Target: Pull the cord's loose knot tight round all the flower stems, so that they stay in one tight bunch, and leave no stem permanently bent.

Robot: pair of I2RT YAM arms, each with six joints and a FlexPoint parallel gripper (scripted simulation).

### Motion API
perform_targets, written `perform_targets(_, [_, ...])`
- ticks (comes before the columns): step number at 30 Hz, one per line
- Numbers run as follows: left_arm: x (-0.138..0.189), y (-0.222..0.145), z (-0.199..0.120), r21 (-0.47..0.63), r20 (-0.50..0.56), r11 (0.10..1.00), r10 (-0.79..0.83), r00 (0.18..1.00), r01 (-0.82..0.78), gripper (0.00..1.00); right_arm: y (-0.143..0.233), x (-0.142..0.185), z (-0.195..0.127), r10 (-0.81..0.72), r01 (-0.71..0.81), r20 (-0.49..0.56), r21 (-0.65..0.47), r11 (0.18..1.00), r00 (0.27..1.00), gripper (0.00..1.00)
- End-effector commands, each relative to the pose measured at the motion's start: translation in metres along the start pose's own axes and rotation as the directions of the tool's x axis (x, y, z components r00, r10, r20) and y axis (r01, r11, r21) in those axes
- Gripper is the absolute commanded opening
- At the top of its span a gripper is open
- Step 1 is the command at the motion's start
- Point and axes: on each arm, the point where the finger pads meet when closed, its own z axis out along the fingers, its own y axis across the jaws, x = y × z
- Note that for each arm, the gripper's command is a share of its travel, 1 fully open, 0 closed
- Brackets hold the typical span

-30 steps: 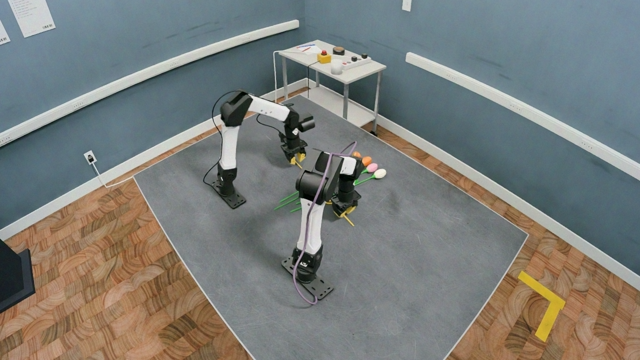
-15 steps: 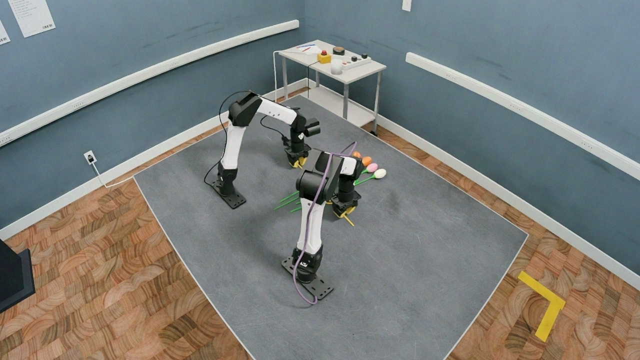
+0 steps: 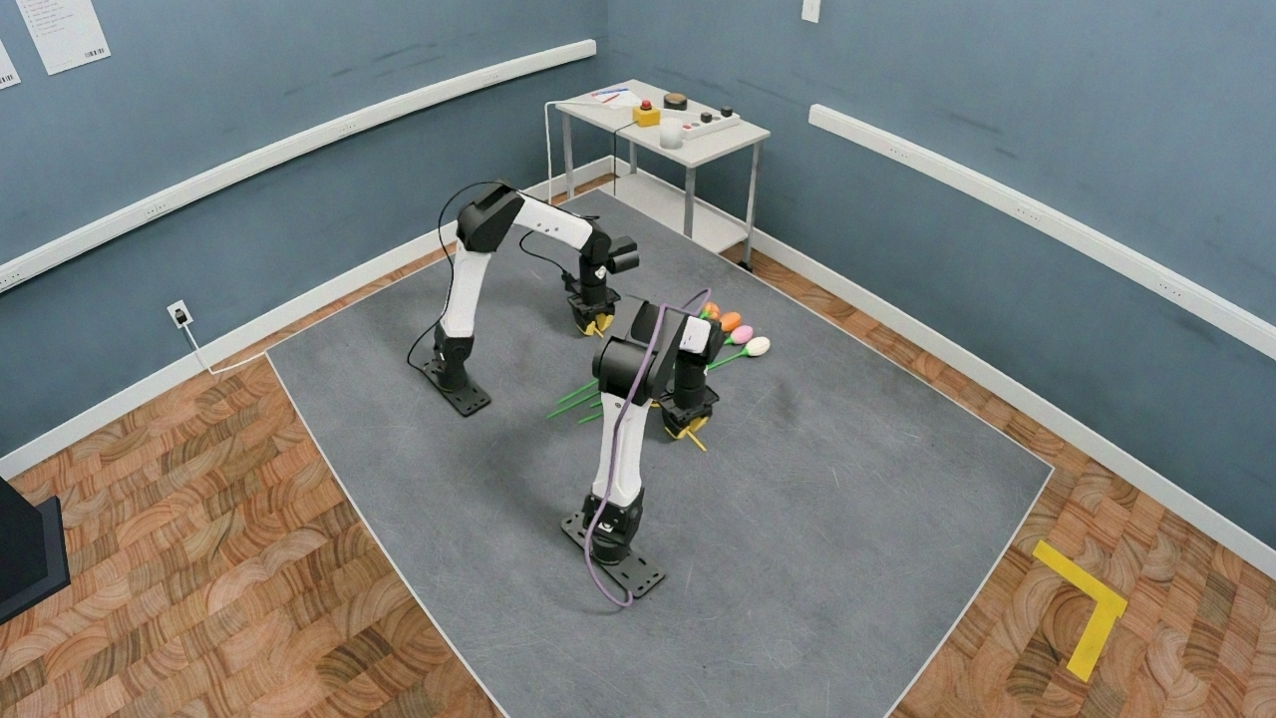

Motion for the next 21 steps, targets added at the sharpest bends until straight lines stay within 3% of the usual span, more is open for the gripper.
perform_targets(1, [-0.0060,-0.0088,0.0068,0.024,0.014,1.000,-0.014,1.000,0.013,0.28,-0.0078,-0.0071,0.0088,-0.006,0.006,0.016,0.018,1.000,1.000,0.28])
perform_targets(2, [-0.0048,-0.0087,0.0048,0.035,0.014,0.999,-0.015,1.000,0.014,0.28,-0.0078,-0.0074,0.0083,-0.007,0.007,0.014,0.014,1.000,1.000,0.28])
perform_targets(4, [-0.0047,-0.0066,0.0059,0.030,0.014,0.999,-0.019,1.000,0.018,0.13,-0.0119,-0.0099,0.0063,-0.007,0.007,0.018,0.022,1.000,1.000,0.28])
perform_targets(8, [-0.0042,-0.0060,0.0060,0.030,0.014,0.999,-0.018,1.000,0.018,0.02,-0.0101,-0.0070,0.0064,-0.005,0.005,0.020,0.025,1.000,1.000,0.28])
perform_targets(9, [-0.0041,-0.0058,0.0060,0.030,0.014,0.999,-0.018,1.000,0.018,0.00,-0.0101,-0.0069,0.0050,-0.006,0.005,0.024,0.033,0.999,1.000,0.20])
perform_targets(10, [-0.0039,-0.0057,0.0060,0.030,0.014,0.999,-0.018,1.000,0.018,0.00,-0.0083,-0.0059,0.0062,-0.005,0.005,0.022,0.029,1.000,1.000,0.13])
perform_targets(14, [-0.0036,-0.0052,0.0060,0.030,0.014,0.999,-0.018,1.000,0.017,0.00,-0.0072,-0.0051,0.0063,-0.007,0.006,0.022,0.028,1.000,1.000,0.02])
perform_targets(21, [-0.0036,-0.0052,0.0060,0.030,0.014,0.999,-0.017,1.000,0.016,0.00,-0.0060,-0.0043,0.0064,-0.008,0.007,0.022,0.028,1.000,1.000,0.00])
